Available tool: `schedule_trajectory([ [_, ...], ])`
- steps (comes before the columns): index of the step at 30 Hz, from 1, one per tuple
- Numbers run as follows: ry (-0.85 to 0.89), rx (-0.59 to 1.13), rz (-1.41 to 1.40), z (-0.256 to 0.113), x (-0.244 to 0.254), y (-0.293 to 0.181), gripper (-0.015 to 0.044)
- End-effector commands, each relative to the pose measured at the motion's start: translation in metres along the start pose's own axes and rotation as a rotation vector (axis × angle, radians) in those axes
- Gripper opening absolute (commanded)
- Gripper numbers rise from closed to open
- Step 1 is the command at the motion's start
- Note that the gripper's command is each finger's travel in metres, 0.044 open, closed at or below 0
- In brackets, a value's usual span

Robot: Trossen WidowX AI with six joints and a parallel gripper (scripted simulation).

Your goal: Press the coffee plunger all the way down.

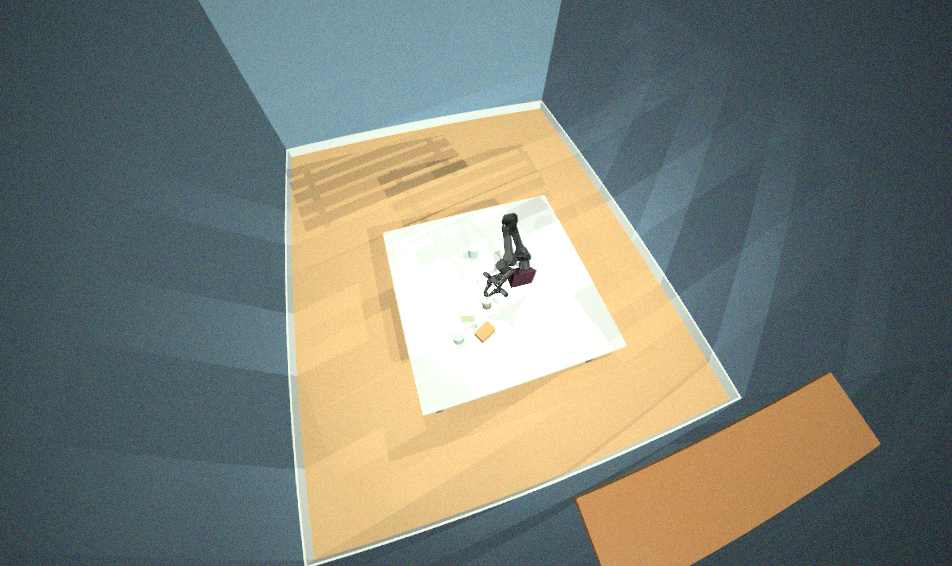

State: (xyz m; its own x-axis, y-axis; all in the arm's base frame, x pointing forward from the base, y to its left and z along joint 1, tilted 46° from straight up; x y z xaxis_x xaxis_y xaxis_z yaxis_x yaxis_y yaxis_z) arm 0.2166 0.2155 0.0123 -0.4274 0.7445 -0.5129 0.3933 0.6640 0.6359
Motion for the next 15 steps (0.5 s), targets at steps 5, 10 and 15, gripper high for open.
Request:
schedule_trajectory([
  [5, -0.012, 0.064, -0.026, 0.014, -0.007, -0.030, 0.0116],
  [10, -0.013, 0.063, -0.027, 0.020, -0.008, -0.032, 0.0116],
  [15, -0.013, 0.063, -0.027, 0.023, -0.007, -0.030, 0.0116],
])
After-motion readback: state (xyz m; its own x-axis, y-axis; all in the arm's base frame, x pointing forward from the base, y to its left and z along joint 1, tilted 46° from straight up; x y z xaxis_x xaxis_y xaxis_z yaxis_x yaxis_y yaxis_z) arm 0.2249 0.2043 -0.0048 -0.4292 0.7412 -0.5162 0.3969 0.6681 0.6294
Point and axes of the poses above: the point midway between the two fingers, 35 mm back from their tips, its own z axis out along the fingers, its own x axis across the jaws, y = z × x, the point moved 6 cm from there along -z, back along the fingers, and after that the axes turned 12 degrees about z, right-handed, at the moved point
